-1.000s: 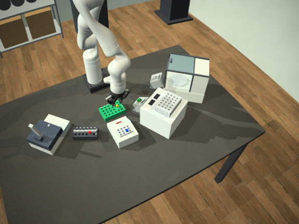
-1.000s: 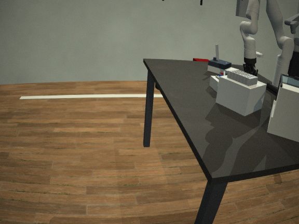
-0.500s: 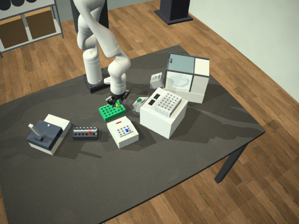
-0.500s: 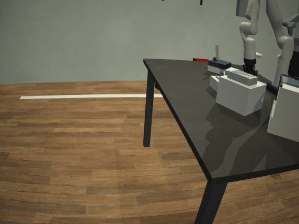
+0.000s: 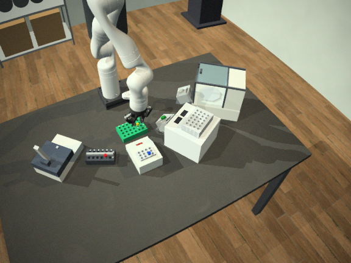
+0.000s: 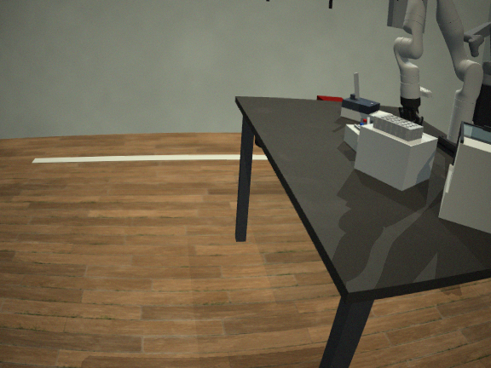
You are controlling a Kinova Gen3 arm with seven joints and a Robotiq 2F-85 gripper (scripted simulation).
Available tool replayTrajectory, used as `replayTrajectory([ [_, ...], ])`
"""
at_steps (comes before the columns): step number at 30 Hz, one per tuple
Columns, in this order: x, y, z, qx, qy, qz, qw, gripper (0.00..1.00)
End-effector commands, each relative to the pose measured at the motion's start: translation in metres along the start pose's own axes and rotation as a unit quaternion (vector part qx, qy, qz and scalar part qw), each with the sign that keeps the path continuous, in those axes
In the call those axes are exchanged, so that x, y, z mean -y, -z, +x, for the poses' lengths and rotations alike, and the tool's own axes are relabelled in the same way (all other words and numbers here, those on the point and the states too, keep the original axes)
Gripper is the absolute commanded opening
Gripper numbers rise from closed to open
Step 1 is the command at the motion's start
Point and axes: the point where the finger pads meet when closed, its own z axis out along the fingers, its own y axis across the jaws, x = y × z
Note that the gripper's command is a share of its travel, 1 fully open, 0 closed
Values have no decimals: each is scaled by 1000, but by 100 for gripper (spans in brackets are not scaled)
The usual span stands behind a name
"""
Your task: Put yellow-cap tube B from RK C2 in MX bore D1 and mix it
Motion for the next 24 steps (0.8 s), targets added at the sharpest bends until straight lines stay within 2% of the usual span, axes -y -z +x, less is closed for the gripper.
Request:
replayTrajectory([
  [1,0,-2,0,1,1,1,1000,42],
  [24,0,-5,-1,0,1,0,1000,42],
])
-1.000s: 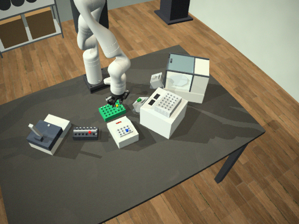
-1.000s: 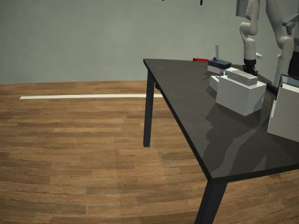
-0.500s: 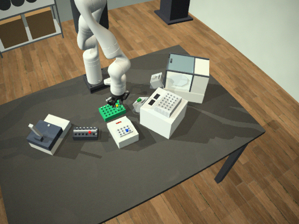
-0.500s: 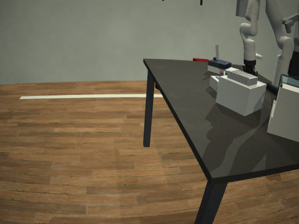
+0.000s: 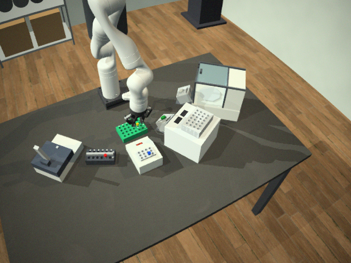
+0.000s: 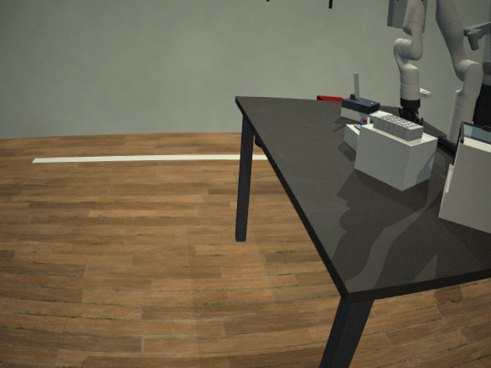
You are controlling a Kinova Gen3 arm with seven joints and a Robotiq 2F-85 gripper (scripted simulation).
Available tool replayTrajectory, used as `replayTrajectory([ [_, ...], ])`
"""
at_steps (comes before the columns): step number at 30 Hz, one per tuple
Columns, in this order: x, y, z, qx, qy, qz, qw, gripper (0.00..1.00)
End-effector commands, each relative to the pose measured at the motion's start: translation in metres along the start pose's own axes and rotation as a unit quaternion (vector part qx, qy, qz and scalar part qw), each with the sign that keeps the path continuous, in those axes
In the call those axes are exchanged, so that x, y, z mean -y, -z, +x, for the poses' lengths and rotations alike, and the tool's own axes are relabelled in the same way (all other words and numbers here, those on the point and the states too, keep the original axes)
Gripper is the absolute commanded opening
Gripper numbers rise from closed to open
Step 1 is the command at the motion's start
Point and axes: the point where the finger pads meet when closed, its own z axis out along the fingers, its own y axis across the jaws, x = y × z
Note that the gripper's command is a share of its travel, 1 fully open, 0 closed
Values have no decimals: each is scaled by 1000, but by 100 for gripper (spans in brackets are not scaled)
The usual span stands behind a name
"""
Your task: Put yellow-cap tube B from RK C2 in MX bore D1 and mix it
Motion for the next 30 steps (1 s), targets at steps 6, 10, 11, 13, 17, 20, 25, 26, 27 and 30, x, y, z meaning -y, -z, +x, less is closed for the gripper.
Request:
replayTrajectory([
  [6,0,0,0,0,1,0,1000,10],
  [10,0,0,0,0,1,0,1000,10],
  [11,0,0,0,0,1,0,1000,10],
  [13,0,0,0,0,1,0,1000,10],
  [17,0,0,0,0,1,0,1000,10],
  [20,0,0,0,0,1,0,1000,10],
  [25,0,0,0,0,1,0,1000,10],
  [26,0,0,0,0,1,0,1000,10],
  [27,0,0,0,0,1,0,1000,10],
  [30,0,1,2,-1,2,1,1000,10],
])
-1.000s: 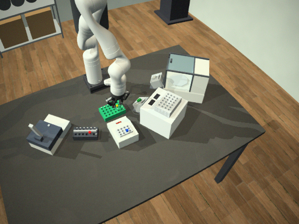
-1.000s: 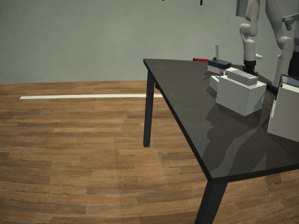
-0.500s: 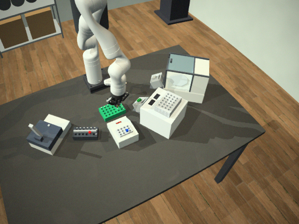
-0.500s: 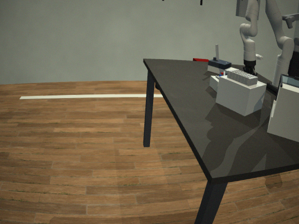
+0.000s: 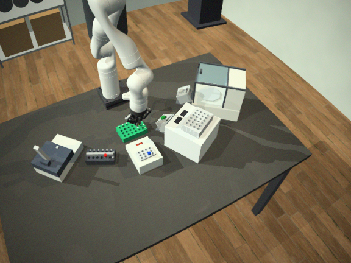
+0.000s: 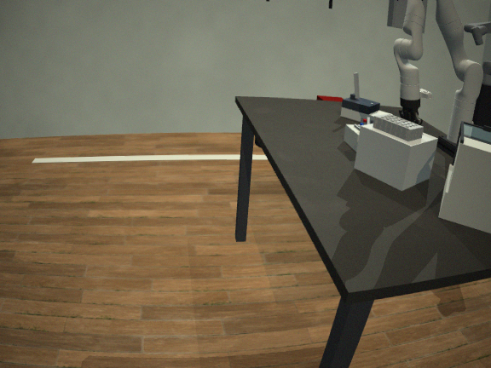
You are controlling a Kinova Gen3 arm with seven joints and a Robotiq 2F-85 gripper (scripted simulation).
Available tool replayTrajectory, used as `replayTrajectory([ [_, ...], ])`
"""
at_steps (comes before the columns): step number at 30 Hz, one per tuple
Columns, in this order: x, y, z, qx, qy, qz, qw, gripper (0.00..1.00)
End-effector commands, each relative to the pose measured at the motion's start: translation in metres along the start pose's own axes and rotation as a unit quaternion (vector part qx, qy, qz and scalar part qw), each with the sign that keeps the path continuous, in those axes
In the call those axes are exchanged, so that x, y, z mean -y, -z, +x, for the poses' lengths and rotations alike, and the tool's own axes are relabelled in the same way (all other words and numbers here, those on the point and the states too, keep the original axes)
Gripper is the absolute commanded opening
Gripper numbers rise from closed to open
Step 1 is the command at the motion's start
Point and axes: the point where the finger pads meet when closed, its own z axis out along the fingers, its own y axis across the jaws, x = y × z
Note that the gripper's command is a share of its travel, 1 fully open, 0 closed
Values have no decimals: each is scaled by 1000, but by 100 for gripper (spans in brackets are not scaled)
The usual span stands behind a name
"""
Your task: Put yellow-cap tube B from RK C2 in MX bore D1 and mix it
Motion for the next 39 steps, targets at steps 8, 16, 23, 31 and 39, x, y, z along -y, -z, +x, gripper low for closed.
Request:
replayTrajectory([
  [8,-1,6,2,-1,1,-1,1000,10],
  [16,-1,11,3,-1,1,-1,1000,10],
  [23,-1,15,3,-1,2,-1,1000,10],
  [31,-1,20,4,-1,1,-1,1000,10],
  [39,-1,24,5,-1,2,-1,1000,10],
])
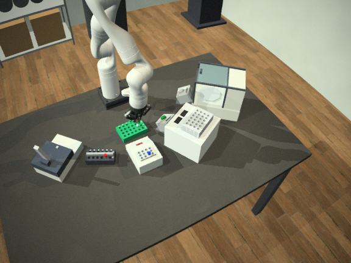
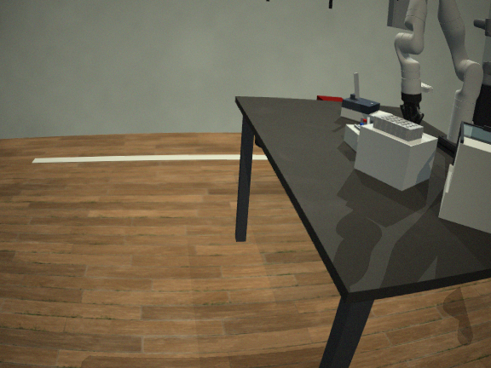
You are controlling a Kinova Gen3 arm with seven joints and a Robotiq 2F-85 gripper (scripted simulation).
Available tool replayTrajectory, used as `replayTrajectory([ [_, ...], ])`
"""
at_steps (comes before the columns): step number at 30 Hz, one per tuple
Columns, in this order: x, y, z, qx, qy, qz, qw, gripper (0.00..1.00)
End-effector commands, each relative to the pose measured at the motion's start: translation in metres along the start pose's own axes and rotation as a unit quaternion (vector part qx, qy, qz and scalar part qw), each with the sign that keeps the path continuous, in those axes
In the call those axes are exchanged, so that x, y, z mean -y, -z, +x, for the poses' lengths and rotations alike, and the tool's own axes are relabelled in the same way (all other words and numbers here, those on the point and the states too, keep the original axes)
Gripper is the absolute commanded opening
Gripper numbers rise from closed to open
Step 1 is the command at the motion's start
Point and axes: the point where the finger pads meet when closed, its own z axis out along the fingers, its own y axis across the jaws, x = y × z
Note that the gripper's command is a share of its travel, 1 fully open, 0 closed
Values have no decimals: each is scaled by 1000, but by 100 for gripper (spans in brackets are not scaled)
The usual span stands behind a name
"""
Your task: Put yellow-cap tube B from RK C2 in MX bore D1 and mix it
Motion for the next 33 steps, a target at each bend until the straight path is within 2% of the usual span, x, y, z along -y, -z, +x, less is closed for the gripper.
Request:
replayTrajectory([
  [1,-1,4,0,0,0,-2,1000,10],
  [8,0,5,0,1,-1,0,1000,10],
  [33,-1,34,6,1,0,-2,1000,10],
])
